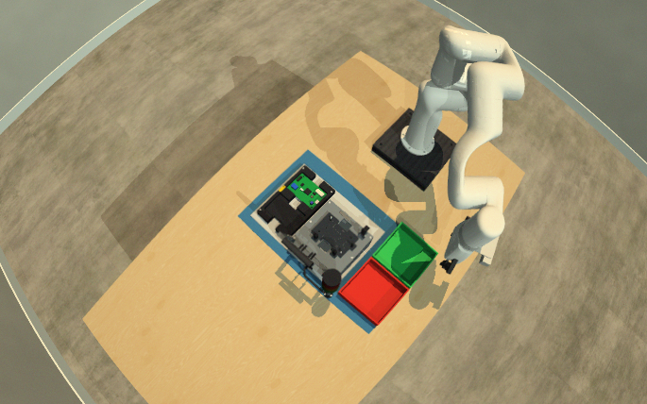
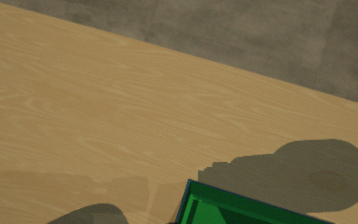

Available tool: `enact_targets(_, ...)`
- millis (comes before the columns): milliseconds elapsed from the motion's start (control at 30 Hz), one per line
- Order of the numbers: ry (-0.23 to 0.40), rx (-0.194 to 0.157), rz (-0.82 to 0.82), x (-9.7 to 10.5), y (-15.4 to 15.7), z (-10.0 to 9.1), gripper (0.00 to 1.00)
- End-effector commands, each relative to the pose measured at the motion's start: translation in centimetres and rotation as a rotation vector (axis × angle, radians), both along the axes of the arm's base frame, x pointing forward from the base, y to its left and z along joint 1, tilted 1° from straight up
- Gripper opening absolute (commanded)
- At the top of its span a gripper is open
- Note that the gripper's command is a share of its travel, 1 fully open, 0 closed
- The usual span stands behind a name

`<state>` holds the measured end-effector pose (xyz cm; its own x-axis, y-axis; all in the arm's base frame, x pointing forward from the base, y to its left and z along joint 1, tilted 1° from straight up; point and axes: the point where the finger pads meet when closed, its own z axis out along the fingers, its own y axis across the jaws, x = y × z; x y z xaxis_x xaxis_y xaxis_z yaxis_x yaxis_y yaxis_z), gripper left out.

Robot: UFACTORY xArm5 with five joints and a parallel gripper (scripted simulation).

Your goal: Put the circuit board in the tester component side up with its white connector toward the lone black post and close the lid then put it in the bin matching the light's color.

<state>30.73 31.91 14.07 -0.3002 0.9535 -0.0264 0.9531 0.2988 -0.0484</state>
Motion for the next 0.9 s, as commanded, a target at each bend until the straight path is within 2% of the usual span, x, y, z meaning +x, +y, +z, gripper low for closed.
enact_targets(0,-0.002,0.007,-0.021,3.0,-2.7,1.3,1.0)
enact_targets(133,-0.002,0.01,-0.037,4.9,-4.9,2.2,1.0)
enact_targets(200,-0.002,0.01,-0.037,4.9,-4.9,2.2,1.0)
enact_targets(233,-0.002,0.012,-0.049,6.1,-6.7,2.8,1.0)
enact_targets(500,-0.004,0.017,-0.079,8.9,-11.2,4.3,1.0)
enact_targets(700,-0.006,0.022,-0.104,10.7,-15.1,5.6,1.0)
enact_targets(767,-0.006,0.022,-0.104,10.7,-15.1,5.6,1.0)
enact_targets(800,-0.007,0.023,-0.116,11.4,-17.2,6.3,1.0)
enact_targets(867,-0.007,0.024,-0.122,11.7,-18.1,6.5,1.0)
